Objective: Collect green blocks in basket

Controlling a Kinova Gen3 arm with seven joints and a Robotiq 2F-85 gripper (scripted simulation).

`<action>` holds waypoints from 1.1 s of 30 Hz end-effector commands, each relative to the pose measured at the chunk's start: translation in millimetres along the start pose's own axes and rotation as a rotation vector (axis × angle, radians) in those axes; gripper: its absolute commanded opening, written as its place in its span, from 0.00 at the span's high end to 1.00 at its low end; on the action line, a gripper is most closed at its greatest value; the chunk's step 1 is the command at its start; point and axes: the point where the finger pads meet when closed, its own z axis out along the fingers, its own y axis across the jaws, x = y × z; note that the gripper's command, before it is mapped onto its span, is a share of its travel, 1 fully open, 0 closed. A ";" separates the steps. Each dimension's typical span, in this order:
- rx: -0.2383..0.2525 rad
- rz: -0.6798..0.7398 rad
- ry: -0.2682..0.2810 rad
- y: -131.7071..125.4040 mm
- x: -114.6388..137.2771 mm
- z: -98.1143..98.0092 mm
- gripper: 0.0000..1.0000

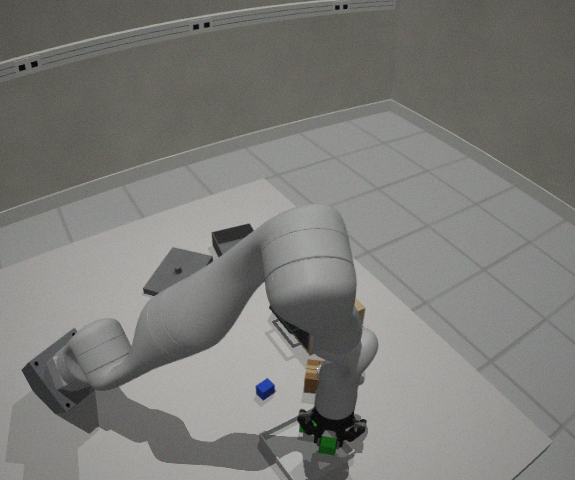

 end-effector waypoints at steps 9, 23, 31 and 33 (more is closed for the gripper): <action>-0.002 -0.001 -0.004 0.1 -1.9 2.5 0.90; -0.002 -0.001 -0.004 0.1 -1.9 2.5 0.43; -0.002 -0.001 -0.004 0.1 -1.9 2.5 0.43; -0.002 -0.001 -0.004 0.1 -1.9 2.5 0.43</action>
